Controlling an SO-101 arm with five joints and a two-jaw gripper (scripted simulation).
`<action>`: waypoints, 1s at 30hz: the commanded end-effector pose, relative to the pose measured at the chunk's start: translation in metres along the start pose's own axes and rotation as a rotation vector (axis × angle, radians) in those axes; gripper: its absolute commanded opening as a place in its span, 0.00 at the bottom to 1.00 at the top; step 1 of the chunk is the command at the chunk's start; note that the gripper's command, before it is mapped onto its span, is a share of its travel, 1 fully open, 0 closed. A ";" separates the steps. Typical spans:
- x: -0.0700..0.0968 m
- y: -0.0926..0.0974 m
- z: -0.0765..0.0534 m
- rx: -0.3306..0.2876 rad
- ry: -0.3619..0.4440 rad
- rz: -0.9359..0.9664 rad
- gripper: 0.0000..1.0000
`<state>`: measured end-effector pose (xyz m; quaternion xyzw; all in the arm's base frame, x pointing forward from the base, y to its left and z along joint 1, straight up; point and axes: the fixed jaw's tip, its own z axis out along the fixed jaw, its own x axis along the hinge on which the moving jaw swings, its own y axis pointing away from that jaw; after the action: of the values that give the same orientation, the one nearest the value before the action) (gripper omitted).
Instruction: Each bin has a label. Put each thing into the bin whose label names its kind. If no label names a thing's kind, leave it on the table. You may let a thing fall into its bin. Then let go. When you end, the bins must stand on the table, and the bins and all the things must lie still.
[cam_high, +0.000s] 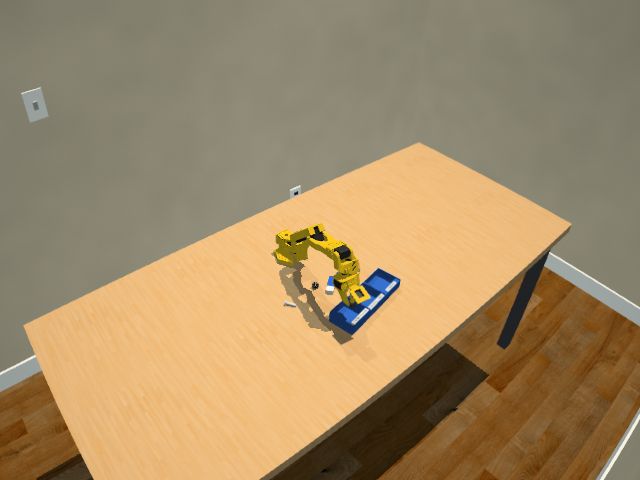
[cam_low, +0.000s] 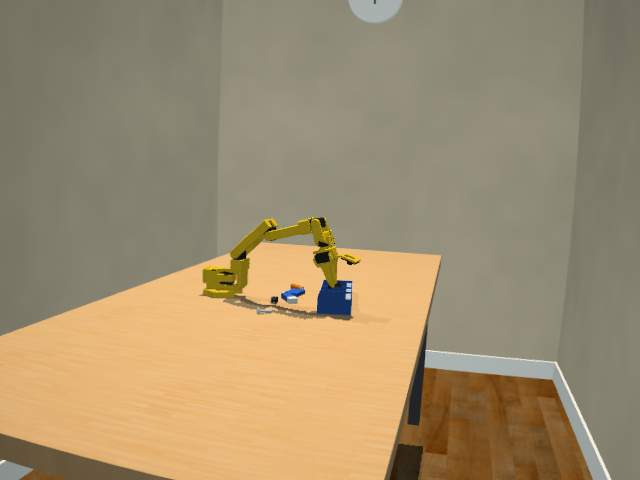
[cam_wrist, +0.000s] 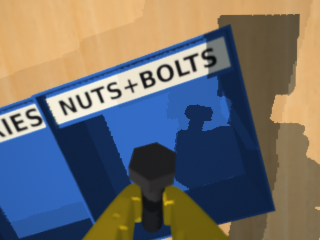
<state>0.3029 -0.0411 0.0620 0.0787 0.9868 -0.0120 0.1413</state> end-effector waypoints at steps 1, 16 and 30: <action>-0.011 0.003 -0.011 -0.004 -0.070 -0.019 0.00; -0.007 0.003 -0.008 -0.004 -0.048 -0.019 0.00; -0.001 0.003 0.003 -0.004 -0.007 -0.019 0.00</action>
<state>0.2996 -0.0406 0.0500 0.0788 0.9899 -0.0101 0.1178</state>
